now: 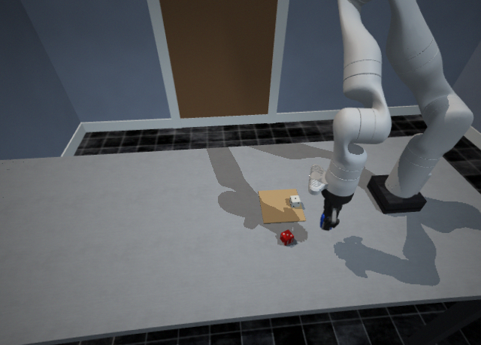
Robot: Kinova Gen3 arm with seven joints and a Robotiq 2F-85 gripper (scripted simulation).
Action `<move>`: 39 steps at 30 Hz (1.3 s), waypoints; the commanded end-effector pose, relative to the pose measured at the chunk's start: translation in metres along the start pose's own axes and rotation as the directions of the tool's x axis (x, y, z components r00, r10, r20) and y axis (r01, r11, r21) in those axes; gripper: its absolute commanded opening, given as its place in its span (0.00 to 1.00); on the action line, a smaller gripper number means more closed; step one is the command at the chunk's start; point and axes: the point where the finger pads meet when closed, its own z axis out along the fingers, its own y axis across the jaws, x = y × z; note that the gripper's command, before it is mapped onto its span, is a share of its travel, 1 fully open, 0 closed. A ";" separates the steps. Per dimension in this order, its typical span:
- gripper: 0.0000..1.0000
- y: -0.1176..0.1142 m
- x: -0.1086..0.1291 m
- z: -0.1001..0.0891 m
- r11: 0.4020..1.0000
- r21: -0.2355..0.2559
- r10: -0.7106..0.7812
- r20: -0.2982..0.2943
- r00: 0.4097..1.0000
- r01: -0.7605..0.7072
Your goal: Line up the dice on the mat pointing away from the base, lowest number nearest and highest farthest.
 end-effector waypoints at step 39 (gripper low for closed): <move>0.26 0.079 0.098 -0.005 0.973 -0.012 -0.231 0.004 0.973 0.231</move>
